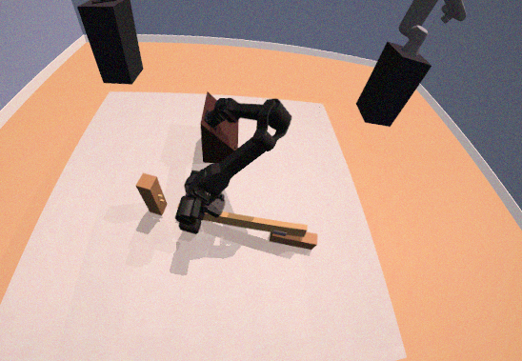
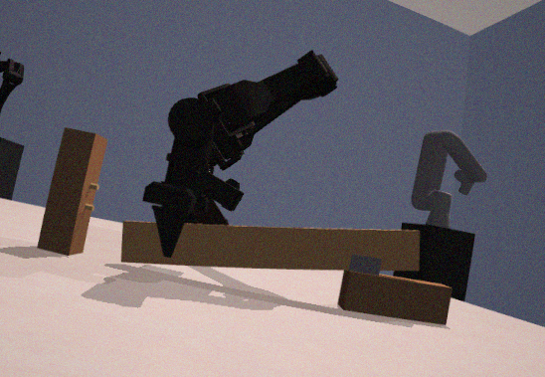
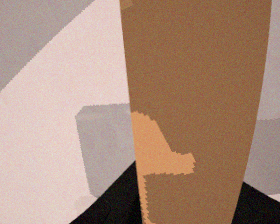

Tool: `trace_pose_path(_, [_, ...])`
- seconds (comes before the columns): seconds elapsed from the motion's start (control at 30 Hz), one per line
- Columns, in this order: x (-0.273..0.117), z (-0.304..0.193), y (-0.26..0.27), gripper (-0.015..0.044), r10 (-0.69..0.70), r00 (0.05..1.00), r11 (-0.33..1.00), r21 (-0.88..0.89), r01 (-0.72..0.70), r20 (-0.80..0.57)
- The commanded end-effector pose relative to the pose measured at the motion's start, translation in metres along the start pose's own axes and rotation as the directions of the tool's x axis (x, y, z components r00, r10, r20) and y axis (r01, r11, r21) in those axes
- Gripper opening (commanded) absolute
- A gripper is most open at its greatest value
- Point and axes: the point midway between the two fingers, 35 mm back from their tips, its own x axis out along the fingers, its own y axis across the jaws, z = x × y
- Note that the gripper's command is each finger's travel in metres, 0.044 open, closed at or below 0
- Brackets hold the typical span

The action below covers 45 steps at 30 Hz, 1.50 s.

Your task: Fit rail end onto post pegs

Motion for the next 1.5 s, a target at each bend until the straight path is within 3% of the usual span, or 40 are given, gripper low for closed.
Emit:
trace_pose_path(0.0, [-0.005,0.0,-0.002,0.0,-0.006,1.0,1.0,-0.004,0.006,0.005])
trace_pose_path(1.47, [-0.027,0.0,-0.004,0.0,-0.007,1.0,1.0,-0.004,0.007,0.004])
